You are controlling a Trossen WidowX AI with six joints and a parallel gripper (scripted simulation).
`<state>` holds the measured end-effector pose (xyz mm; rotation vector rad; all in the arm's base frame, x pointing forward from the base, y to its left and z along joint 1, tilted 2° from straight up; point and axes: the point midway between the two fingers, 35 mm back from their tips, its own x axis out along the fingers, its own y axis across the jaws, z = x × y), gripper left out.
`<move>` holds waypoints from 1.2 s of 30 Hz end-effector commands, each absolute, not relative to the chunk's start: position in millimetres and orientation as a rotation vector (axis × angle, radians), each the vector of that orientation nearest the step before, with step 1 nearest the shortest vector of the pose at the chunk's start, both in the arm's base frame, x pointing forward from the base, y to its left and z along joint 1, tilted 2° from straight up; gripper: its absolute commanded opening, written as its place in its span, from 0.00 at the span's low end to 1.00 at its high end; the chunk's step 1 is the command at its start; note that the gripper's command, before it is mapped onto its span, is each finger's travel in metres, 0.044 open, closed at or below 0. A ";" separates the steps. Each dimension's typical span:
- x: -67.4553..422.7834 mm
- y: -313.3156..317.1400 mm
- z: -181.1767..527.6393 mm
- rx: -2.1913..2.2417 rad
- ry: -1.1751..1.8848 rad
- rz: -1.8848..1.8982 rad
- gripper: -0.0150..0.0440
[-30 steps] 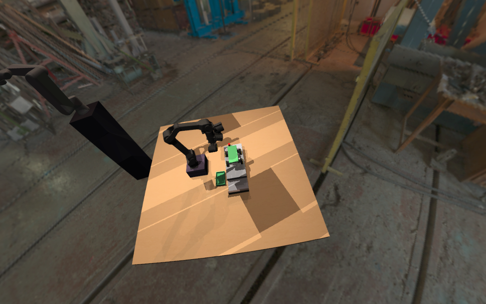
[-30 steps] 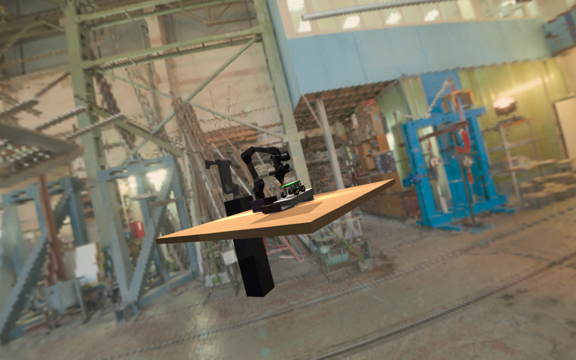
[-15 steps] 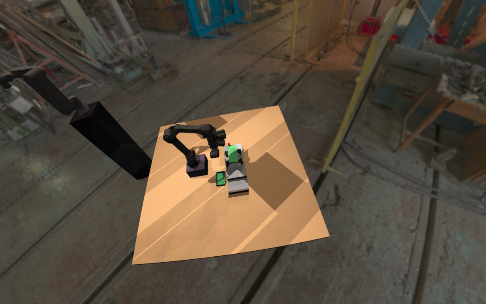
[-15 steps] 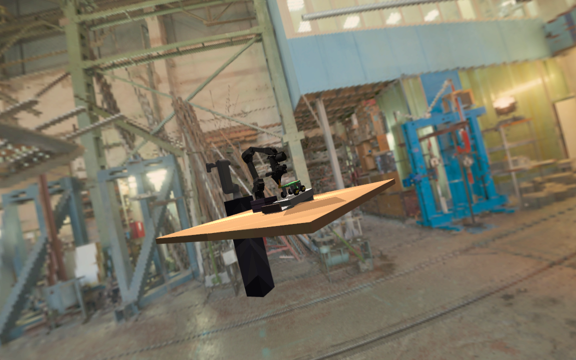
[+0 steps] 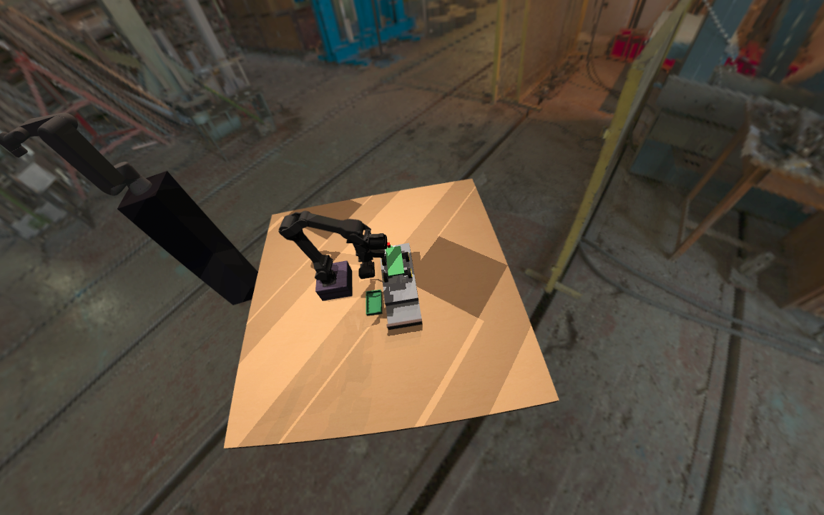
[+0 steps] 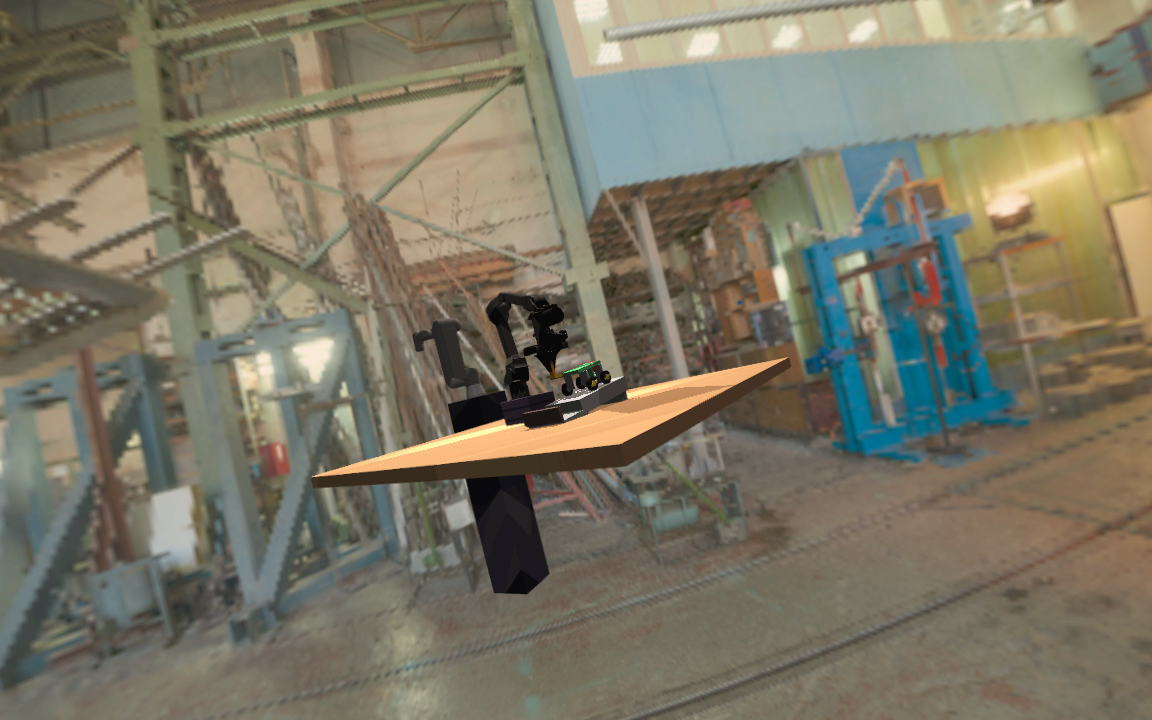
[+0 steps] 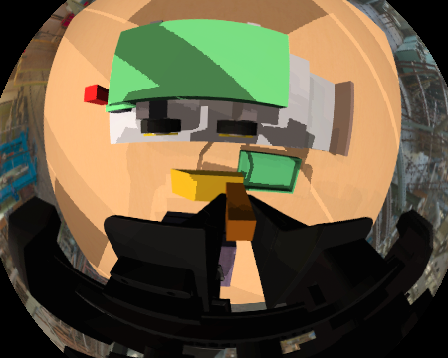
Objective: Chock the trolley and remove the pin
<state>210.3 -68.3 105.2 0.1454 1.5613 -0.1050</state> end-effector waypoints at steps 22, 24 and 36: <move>213.9 -169.9 96.3 0.132 1.560 -0.114 0.25; 214.1 -177.2 95.8 0.131 1.560 -0.114 0.25; 214.1 -184.0 95.2 0.214 1.550 -0.030 0.25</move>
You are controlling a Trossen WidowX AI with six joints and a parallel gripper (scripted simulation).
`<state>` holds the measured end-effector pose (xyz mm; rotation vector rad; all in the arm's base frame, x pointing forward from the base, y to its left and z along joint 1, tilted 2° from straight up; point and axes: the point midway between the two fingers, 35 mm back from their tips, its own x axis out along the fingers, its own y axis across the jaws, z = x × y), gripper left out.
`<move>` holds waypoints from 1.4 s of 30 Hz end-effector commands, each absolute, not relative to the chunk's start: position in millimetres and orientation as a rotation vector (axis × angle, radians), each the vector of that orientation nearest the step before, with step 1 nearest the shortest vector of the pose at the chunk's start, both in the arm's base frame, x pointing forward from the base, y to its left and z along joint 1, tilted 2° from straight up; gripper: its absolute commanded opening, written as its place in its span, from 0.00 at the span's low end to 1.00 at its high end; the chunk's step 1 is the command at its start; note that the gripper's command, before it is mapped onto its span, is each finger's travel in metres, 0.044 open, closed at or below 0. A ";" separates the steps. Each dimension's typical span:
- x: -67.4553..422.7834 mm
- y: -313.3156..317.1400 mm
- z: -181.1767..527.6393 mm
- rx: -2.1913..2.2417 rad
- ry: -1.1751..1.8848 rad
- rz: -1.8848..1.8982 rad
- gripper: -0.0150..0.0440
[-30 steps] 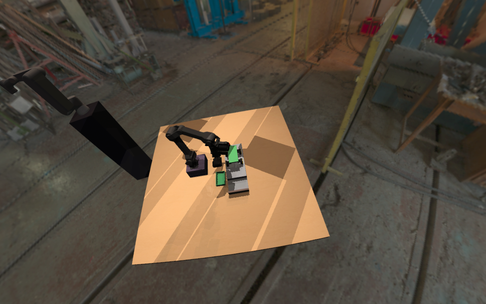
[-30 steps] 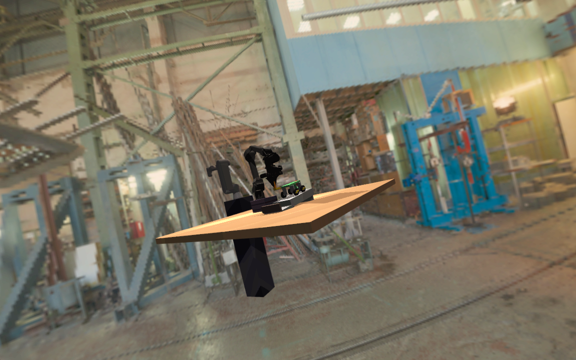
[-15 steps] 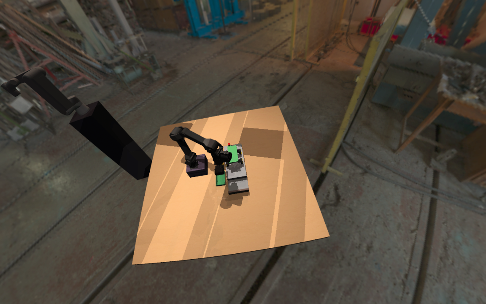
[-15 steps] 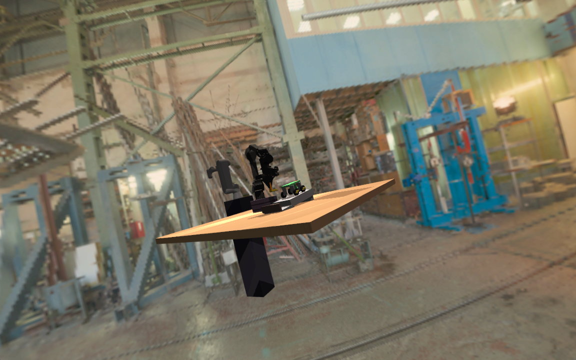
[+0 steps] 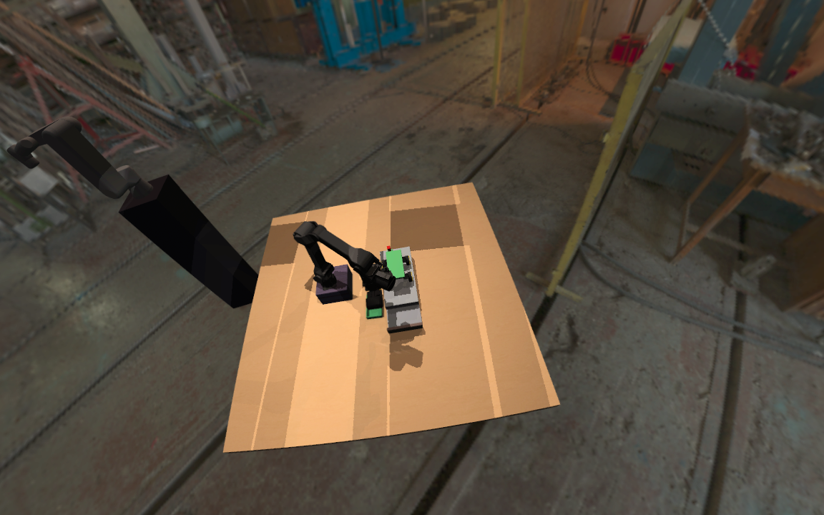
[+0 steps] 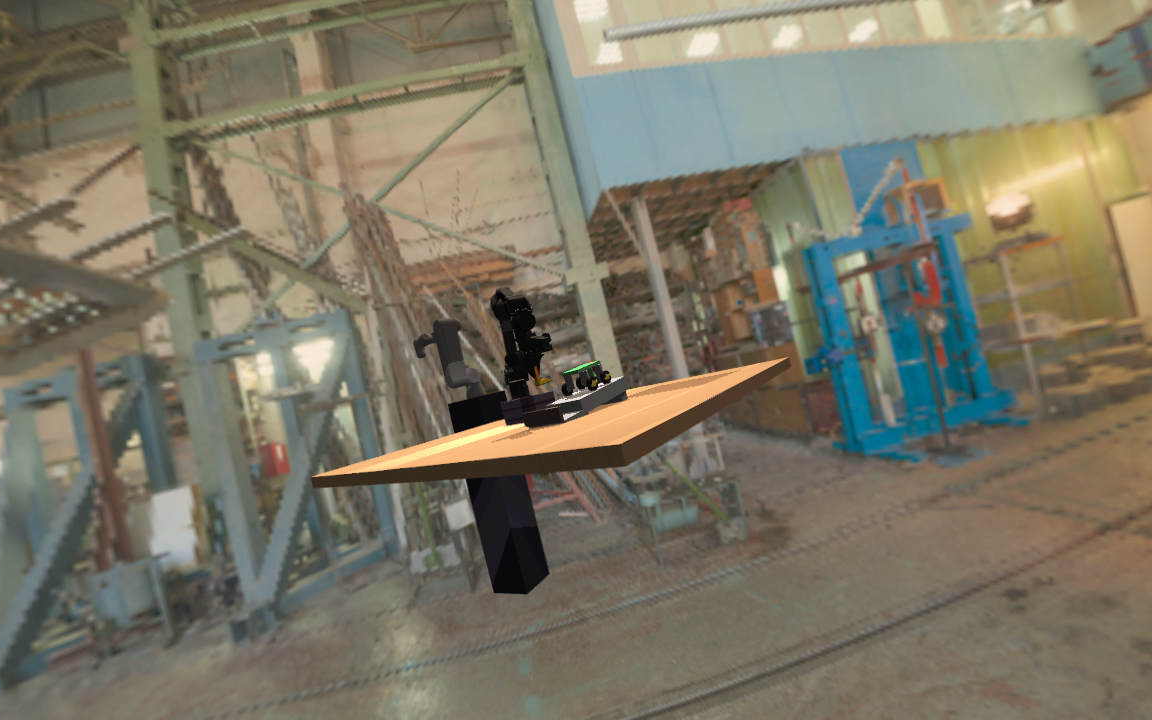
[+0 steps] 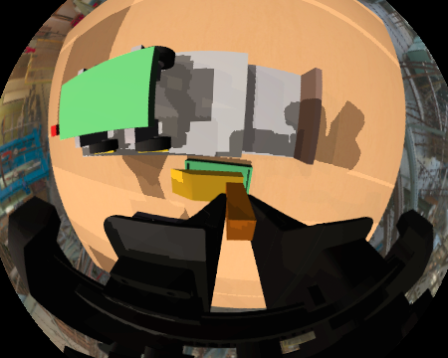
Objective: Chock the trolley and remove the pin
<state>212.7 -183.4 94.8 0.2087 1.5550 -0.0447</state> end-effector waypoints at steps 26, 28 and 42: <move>243.7 -188.7 56.9 0.214 1.547 -0.029 0.25; 243.9 -188.1 51.3 0.214 1.547 -0.029 0.25; 244.6 -182.8 26.2 0.214 1.547 -0.029 0.25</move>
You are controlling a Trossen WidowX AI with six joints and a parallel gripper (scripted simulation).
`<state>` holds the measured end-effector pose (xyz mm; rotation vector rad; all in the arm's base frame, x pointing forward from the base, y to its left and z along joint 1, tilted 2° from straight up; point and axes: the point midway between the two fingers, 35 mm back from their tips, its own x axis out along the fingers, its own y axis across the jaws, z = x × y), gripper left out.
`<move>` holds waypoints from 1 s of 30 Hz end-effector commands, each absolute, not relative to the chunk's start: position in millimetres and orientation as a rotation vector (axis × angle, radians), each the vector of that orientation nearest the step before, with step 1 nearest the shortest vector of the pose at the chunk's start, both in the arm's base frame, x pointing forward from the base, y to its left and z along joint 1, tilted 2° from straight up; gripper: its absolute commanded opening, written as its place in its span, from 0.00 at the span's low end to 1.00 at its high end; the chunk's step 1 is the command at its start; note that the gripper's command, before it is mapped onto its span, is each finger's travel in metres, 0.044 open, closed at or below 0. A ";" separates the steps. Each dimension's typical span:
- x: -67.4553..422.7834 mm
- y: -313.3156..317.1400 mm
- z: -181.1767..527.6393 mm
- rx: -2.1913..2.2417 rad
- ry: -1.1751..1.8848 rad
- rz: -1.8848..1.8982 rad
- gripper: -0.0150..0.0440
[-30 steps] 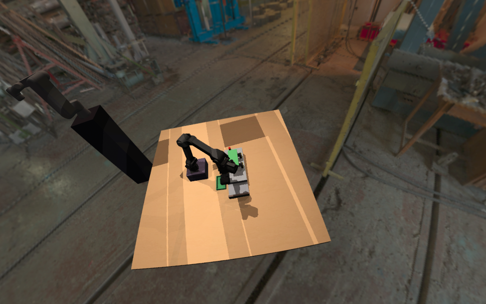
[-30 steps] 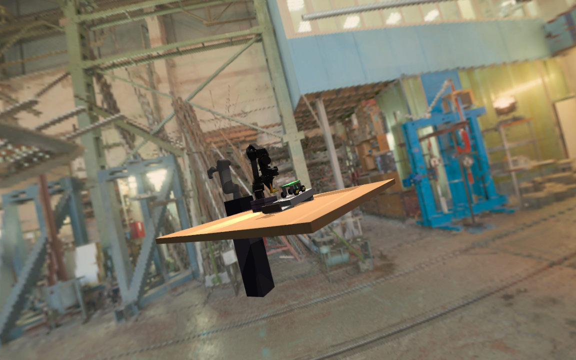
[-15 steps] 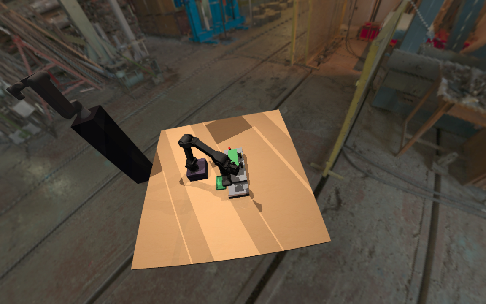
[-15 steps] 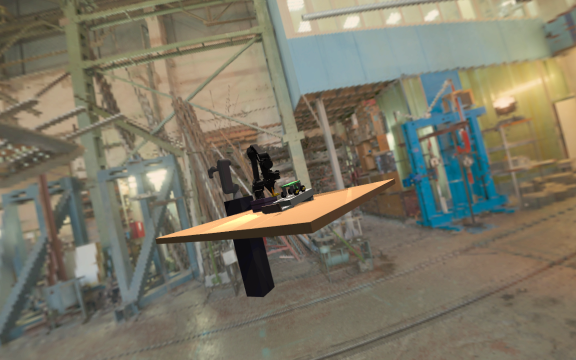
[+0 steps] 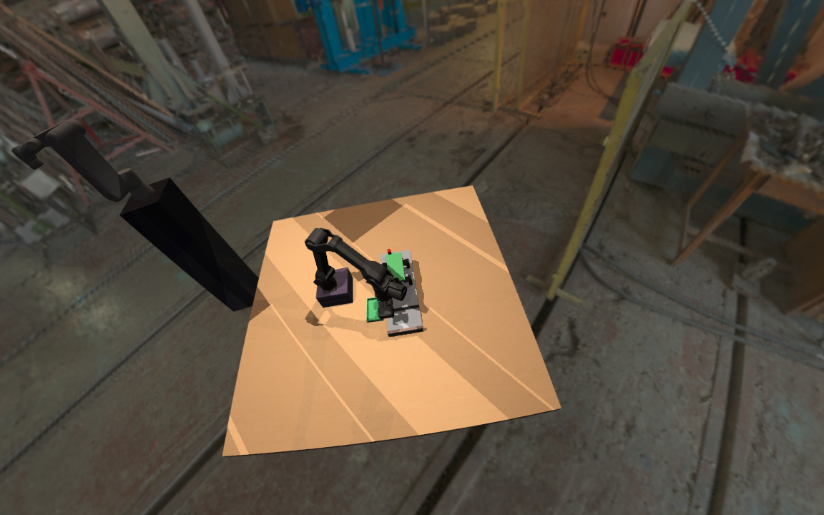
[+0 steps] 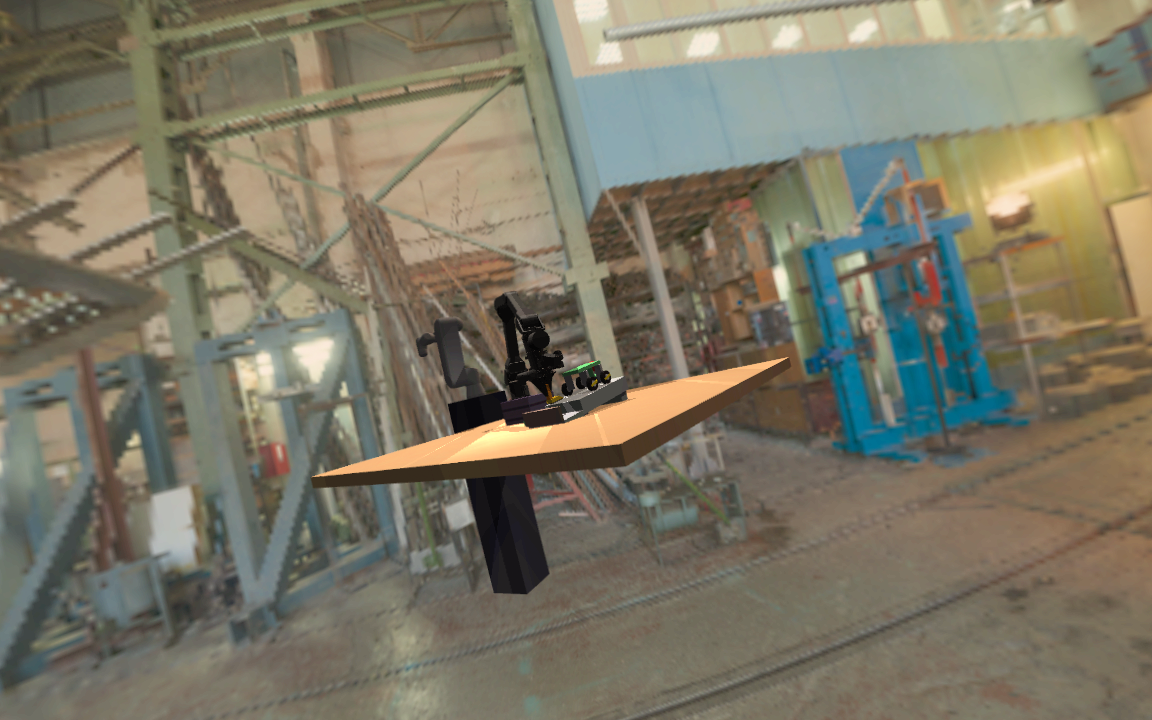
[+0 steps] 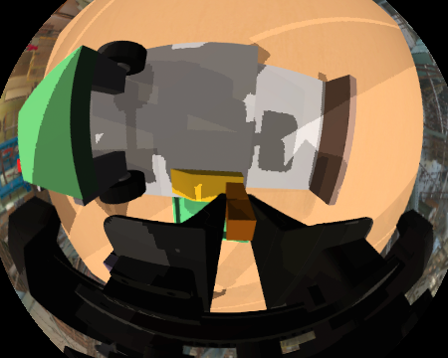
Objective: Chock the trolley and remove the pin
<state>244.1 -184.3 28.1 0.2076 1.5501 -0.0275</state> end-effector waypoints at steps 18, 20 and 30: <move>247.2 -166.7 30.8 0.215 1.547 -0.028 0.25; 247.6 -165.0 31.2 0.216 1.547 -0.028 0.25; 249.7 -156.0 32.9 0.216 1.547 -0.027 0.25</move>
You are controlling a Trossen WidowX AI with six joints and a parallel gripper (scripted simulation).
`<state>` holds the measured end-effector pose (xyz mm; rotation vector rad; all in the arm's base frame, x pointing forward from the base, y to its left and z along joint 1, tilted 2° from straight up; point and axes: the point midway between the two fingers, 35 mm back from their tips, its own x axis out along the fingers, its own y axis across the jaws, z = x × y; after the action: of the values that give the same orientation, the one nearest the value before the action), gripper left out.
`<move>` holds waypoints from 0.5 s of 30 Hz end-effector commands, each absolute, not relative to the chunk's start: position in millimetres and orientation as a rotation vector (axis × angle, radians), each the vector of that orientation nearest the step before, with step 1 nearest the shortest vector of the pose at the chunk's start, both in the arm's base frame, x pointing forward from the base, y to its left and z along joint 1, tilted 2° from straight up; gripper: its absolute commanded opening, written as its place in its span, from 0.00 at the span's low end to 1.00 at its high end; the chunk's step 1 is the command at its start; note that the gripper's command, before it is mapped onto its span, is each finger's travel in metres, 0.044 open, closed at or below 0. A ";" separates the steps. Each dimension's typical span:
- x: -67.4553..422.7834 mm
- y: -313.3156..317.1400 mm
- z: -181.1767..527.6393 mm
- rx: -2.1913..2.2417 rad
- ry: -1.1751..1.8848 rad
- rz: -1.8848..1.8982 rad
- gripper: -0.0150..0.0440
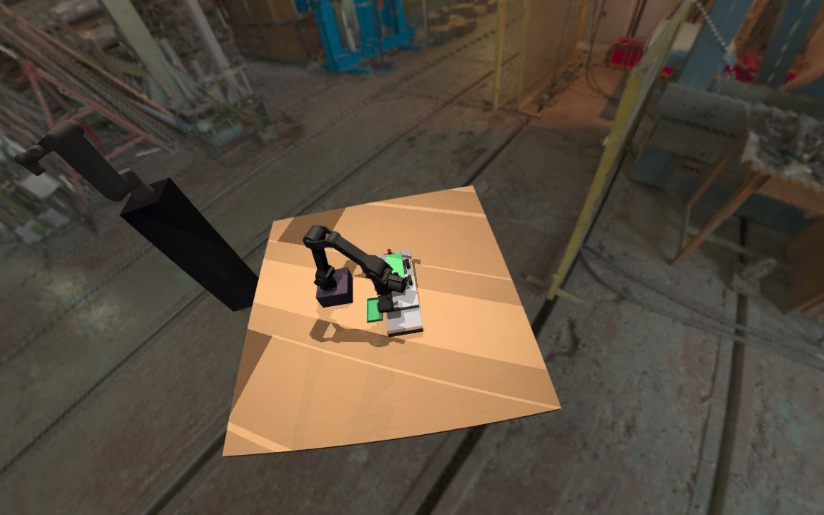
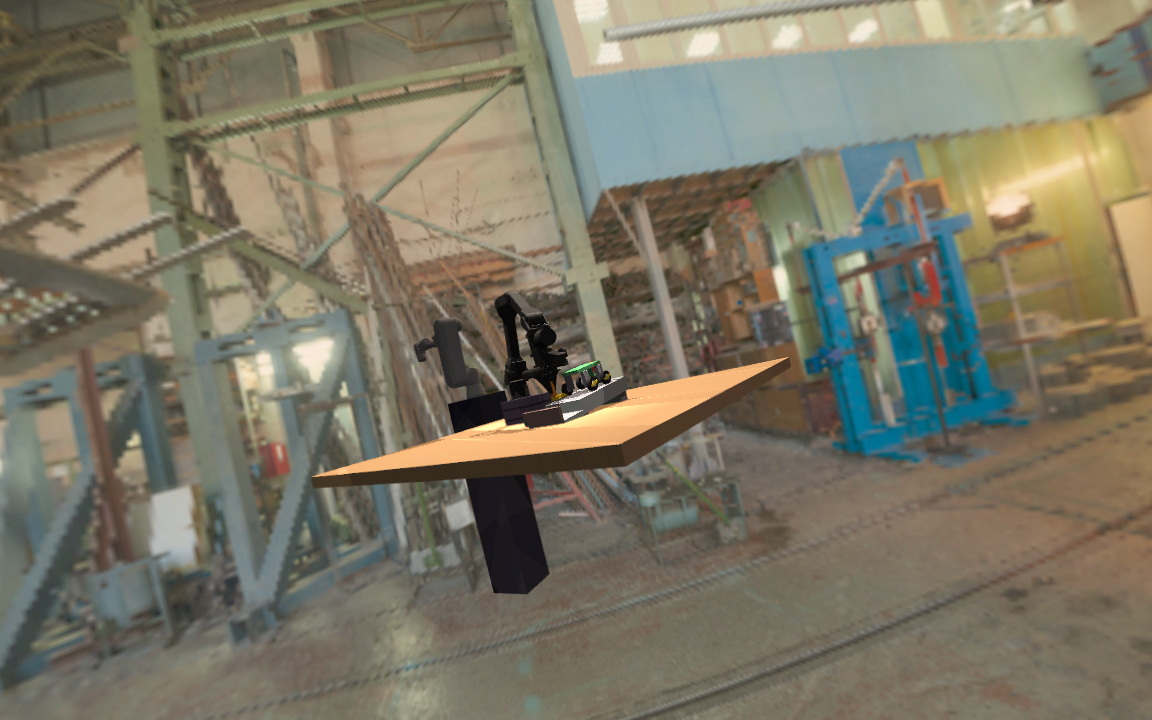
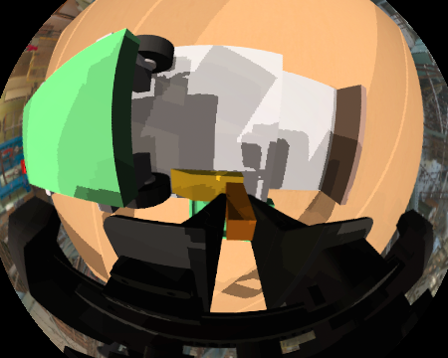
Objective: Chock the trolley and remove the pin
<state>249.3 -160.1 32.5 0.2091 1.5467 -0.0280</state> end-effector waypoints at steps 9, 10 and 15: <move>250.0 -156.2 33.3 0.209 1.547 -0.030 0.25; 250.0 -156.2 33.3 0.209 1.547 -0.030 0.25; 250.0 -156.2 33.3 0.209 1.547 -0.030 0.30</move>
<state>249.9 -156.0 33.3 0.2099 1.5475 -0.0307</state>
